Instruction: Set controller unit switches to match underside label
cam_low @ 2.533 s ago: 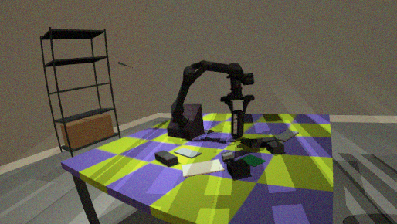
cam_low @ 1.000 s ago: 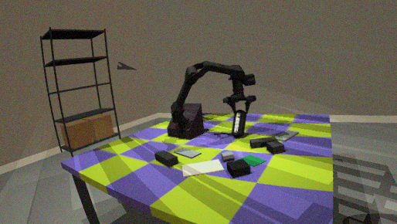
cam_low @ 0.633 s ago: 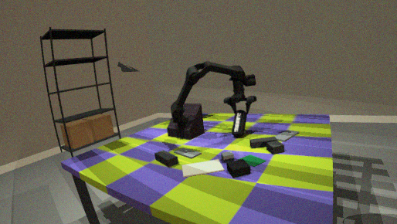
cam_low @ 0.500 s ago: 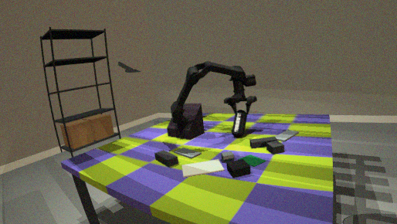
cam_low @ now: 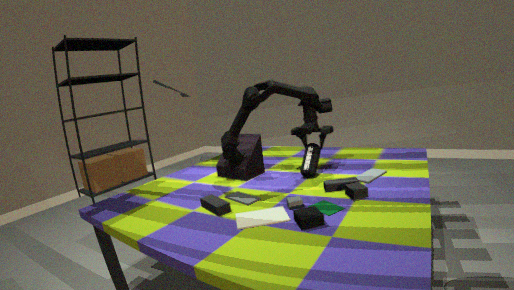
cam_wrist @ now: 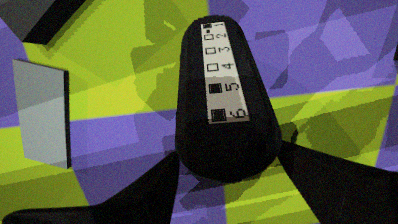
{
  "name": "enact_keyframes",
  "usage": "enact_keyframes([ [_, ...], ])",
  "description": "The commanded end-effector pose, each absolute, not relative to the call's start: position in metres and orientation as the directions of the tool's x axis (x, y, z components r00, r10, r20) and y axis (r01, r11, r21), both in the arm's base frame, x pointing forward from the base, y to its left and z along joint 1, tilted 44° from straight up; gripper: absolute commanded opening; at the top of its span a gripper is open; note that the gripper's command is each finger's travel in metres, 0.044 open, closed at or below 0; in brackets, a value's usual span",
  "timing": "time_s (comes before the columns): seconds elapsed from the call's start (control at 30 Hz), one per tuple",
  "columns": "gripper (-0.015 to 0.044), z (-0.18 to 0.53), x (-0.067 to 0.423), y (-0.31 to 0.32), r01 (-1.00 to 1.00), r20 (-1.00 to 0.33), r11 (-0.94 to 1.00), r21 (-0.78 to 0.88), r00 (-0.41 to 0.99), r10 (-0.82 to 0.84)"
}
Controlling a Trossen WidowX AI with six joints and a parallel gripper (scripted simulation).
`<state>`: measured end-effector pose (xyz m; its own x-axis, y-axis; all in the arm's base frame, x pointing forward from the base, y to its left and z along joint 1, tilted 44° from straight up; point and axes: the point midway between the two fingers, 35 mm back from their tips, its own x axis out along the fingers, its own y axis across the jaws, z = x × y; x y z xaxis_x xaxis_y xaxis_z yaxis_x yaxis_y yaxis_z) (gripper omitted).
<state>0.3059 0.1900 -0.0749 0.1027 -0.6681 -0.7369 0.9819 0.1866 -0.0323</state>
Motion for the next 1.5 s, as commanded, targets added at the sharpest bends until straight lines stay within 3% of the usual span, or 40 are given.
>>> enact_keyframes([
  [0.0,0.0338,-0.083,0.306,0.183,0.985,-0.729,0.167,-0.043,0.083,-0.679],
  [1.47,0.0338,-0.118,0.305,0.184,0.985,-0.73,0.167,-0.042,0.084,-0.678],
])
